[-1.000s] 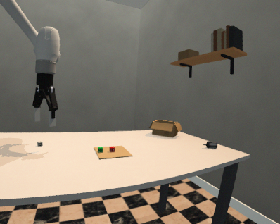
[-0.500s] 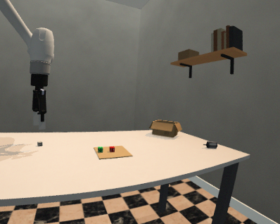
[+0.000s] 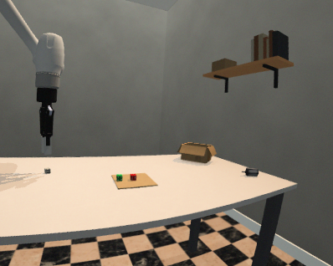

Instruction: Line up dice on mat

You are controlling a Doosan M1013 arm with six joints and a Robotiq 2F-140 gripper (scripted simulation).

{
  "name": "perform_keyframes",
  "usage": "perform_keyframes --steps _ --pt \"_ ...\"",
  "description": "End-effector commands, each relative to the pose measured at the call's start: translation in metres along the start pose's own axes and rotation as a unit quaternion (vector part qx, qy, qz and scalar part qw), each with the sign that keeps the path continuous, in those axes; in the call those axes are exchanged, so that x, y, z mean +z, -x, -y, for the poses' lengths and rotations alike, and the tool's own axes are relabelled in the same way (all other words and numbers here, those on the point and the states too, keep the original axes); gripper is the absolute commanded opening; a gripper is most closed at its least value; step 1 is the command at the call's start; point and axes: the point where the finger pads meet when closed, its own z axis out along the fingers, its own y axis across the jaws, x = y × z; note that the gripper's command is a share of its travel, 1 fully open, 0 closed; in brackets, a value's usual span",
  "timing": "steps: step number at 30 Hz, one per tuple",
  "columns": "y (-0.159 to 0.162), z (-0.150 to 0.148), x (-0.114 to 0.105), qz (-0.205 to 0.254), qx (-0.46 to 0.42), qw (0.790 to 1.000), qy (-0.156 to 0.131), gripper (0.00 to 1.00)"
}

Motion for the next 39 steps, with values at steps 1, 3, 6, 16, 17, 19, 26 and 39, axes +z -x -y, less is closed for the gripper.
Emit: perform_keyframes --steps 1,3,6,16,17,19,26,39 --pt "0.0 0.0 0.0 0.0 0.0 1.0 0.0 0.29" --pt "0.0 0.0 0.0 0.0 0.0 1.0 0.0 0.29" --pt "0.0 0.0 0.0 0.0 0.0 1.0 0.0 0.29" --pt "0.0 0.0 0.0 0.0 0.0 1.0 0.0 0.29" --pt "0.0 0.0 0.0 0.0 0.0 1.0 0.0 0.29" --pt "0.0 0.0 0.0 0.0 0.0 1.0 0.0 0.29" --pt "0.0 0.0 0.002 0.0 0.0 1.0 0.0 0.29" --pt "0.0 0.0 0.014 0.0 0.0 1.0 0.0 0.29"
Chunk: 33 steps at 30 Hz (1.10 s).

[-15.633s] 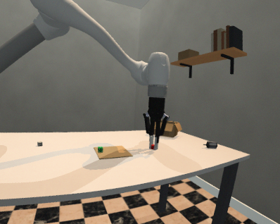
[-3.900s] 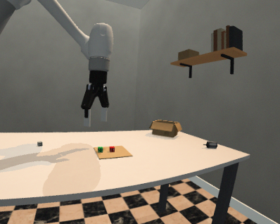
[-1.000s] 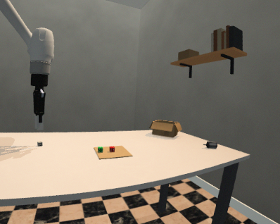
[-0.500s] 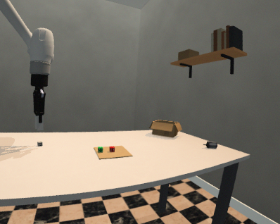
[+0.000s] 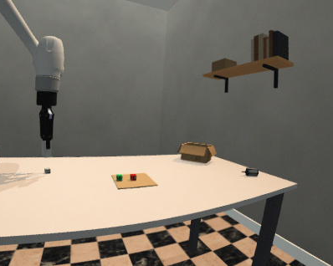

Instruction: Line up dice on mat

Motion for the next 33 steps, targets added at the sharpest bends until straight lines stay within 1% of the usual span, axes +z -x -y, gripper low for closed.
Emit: perform_keyframes --steps 1,12,25,33 --pt "0.0 0.0 0.003 0.0 0.0 1.0 0.0 0.29" --pt "0.0 0.0 0.02 0.0 0.0 1.0 0.0 0.29" --pt "0.0 0.0 0.034 0.0 0.0 1.0 0.0 0.29" --pt "0.0 0.0 0.038 0.0 0.0 1.0 0.0 0.29"
